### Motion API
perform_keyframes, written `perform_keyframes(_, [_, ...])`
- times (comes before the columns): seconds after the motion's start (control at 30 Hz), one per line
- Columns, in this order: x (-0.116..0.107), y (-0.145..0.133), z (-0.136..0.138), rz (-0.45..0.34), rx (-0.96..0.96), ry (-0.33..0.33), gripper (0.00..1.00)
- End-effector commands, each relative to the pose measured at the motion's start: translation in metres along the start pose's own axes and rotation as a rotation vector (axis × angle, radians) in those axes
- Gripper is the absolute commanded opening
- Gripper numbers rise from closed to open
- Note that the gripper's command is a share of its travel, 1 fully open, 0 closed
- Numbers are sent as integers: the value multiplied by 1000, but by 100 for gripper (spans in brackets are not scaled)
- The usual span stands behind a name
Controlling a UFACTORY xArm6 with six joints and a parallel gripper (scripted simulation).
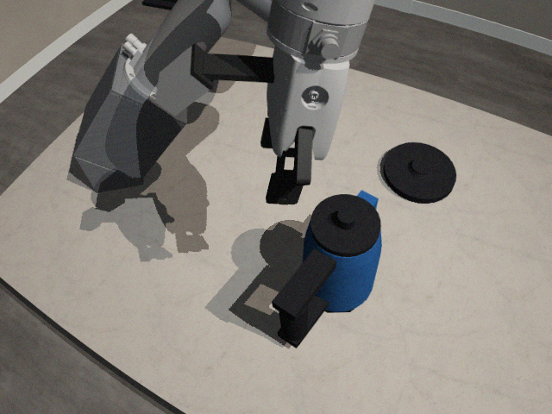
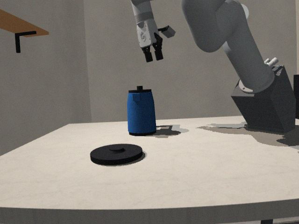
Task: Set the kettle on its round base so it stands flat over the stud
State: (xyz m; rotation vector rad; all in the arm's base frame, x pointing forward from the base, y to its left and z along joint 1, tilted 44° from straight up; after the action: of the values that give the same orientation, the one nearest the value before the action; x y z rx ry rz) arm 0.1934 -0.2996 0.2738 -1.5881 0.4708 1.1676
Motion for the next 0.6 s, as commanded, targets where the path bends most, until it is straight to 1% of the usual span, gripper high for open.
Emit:
perform_keyframes(0.0, [-1,-2,-6,-33,-107,-3,81])
perform_keyframes(0.23, [-2,-6,-13,-71,-243,-2,81])
perform_keyframes(0.3, [-2,-6,-13,-71,-243,-2,81])
perform_keyframes(0.57, [-2,-9,-21,-110,-383,6,81])
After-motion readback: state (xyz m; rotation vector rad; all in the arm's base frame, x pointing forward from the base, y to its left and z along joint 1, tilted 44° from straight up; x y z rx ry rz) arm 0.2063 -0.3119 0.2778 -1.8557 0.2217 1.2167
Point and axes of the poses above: the point where the finger pads meet when closed, its own x axis out along the fingers, its own z axis across the jaws, y = z × x, the point moved 7 cm from there along -x, back along the fingers, and after that the axes turned 1 degree about x, right-handed, at the moved point
